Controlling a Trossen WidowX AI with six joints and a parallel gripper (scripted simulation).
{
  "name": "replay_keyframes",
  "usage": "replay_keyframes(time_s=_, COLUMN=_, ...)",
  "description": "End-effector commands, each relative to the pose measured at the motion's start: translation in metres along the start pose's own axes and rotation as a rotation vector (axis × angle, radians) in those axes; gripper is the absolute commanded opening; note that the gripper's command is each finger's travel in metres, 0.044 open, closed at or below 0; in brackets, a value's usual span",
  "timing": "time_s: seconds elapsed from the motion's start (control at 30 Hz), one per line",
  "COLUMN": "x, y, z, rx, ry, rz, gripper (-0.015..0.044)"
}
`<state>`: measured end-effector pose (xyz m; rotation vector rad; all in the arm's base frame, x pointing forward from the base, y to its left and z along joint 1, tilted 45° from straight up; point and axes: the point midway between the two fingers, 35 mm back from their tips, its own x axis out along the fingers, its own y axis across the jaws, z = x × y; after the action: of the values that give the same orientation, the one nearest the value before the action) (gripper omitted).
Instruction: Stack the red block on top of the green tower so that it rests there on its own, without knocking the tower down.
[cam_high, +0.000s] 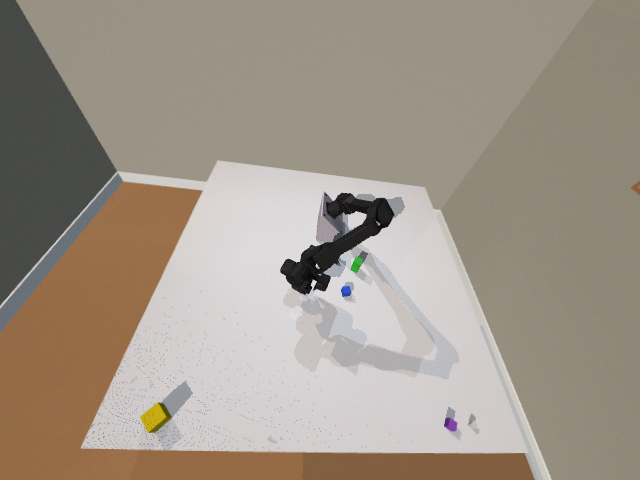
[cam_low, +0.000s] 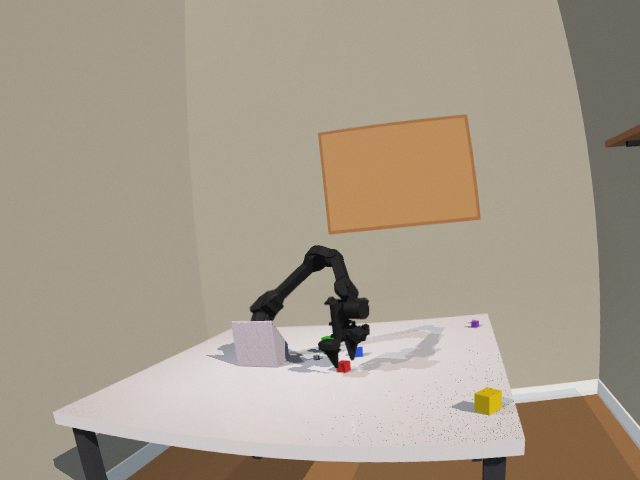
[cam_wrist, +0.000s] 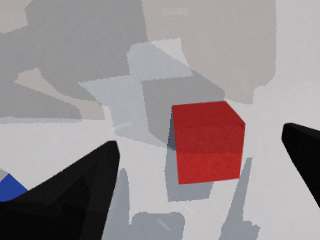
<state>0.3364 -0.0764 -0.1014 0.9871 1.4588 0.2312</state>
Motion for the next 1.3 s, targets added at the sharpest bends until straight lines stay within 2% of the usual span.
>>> replay_keyframes(time_s=0.0, x=0.0108, y=-0.0024, z=-0.0044, rx=0.015, ry=0.014, rz=0.006, gripper=0.044)
replay_keyframes(time_s=0.73, x=0.0145, y=-0.0024, z=-0.0048, rx=0.015, ry=0.014, rz=0.006, gripper=0.044)
replay_keyframes(time_s=1.13, x=0.0145, y=-0.0024, z=-0.0048, rx=0.015, ry=0.014, rz=0.006, gripper=0.0125)
replay_keyframes(time_s=1.27, x=0.0145, y=-0.0024, z=-0.0048, rx=0.015, ry=0.014, rz=0.006, gripper=0.0098)
